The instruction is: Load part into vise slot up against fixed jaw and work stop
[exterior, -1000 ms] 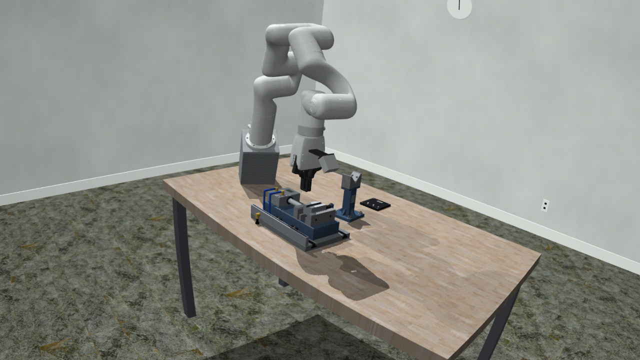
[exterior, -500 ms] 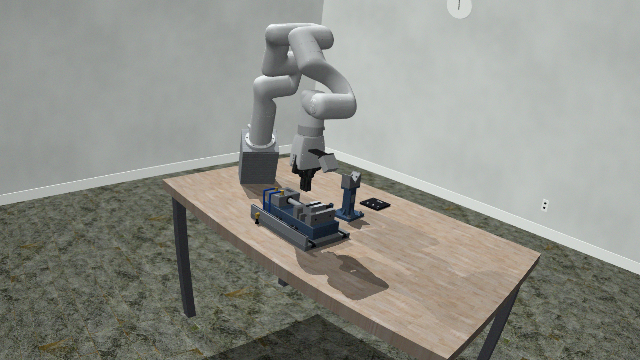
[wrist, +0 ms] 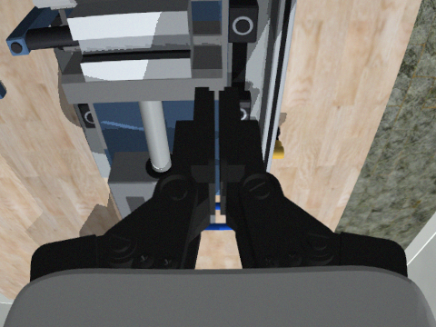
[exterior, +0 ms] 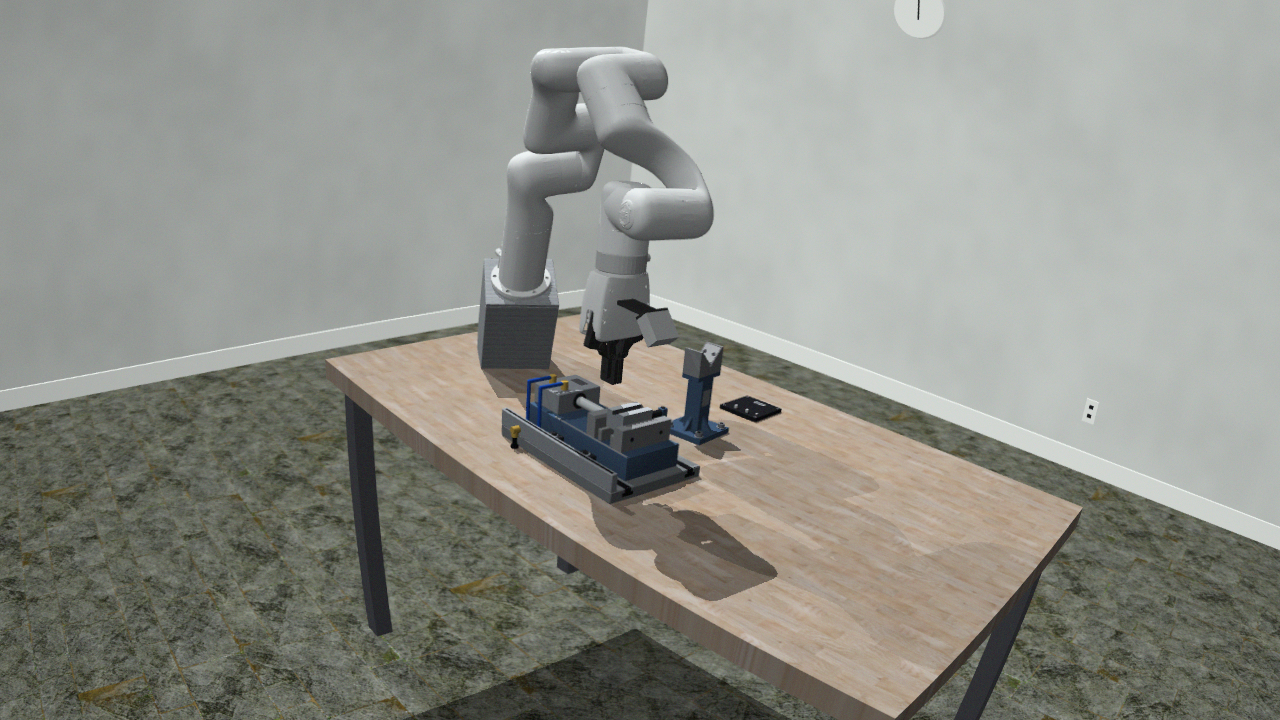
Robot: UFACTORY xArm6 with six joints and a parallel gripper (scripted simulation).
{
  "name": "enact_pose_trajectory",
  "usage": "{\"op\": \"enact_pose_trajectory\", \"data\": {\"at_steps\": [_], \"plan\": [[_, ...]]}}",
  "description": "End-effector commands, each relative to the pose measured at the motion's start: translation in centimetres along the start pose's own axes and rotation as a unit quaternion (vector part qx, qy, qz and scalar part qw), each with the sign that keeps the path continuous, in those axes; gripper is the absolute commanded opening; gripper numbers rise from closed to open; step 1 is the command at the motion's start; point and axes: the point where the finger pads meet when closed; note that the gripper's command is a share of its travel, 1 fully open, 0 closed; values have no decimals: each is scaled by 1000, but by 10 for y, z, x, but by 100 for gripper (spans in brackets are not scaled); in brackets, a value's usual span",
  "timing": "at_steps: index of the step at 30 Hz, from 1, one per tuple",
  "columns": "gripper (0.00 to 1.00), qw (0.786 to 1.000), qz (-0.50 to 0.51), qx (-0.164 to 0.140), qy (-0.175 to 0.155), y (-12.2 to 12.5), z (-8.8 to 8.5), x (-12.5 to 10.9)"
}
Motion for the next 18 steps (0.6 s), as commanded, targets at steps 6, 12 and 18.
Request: {"op": "enact_pose_trajectory", "data": {"at_steps": [6, 12, 18], "plan": [[0, 1000, 0, 0, 1, 1, 5, 1], [0, 1000, 0, 0, 1, 1, 13, 1], [0, 1000, 0, 0, 1, 1, 19, 1]]}}
Point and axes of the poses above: the point where the finger pads meet when closed, its own z axis out along the fingers, its own y axis across the jaws, x = y × z, and after that the axes turned 11 degrees about -z, right-handed
